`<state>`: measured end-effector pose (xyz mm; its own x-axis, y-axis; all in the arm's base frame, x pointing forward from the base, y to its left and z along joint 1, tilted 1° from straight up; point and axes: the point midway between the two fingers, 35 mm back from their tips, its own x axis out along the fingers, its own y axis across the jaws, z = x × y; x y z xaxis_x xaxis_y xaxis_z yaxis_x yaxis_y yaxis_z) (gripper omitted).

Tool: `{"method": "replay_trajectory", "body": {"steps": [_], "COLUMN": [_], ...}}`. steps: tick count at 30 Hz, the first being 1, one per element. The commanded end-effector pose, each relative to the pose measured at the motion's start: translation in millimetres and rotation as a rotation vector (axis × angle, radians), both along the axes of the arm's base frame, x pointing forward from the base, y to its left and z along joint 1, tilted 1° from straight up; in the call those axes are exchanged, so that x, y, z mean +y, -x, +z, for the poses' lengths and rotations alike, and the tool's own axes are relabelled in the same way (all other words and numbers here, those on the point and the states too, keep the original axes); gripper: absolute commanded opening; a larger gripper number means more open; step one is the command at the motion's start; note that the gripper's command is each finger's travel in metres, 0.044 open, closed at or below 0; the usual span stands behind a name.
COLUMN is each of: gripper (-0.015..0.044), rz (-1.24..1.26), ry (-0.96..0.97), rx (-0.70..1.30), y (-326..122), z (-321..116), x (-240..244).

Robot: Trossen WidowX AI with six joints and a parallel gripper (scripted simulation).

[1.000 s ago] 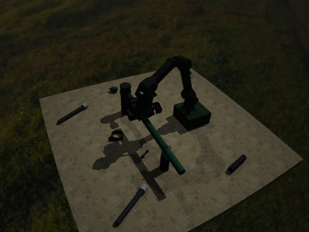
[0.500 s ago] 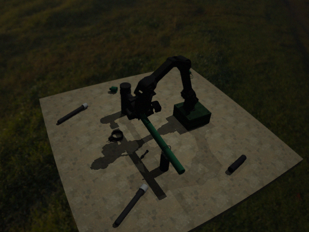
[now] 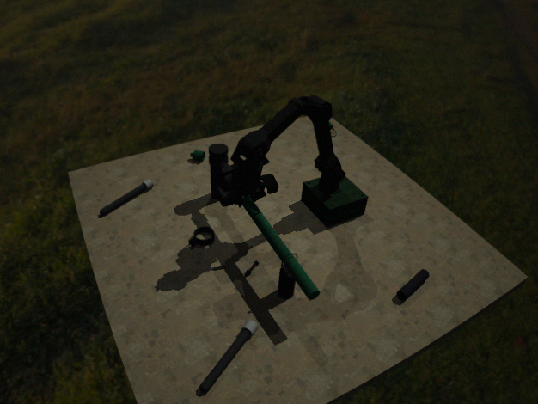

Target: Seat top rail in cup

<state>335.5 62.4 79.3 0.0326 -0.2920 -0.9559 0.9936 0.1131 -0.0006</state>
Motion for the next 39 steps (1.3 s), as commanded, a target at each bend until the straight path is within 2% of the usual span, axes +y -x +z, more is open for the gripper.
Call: {"method": "replay_trajectory", "body": {"steps": [1, 39], "gripper": [0.0000, 0.0000], "rz": [-0.002, 0.000], "ry": [0.013, -0.001], "rx": [-0.005, -0.002], "y": [-0.7, 0.1], "z": [2.6, 0.2], "x": [-6.0, 0.0]}}
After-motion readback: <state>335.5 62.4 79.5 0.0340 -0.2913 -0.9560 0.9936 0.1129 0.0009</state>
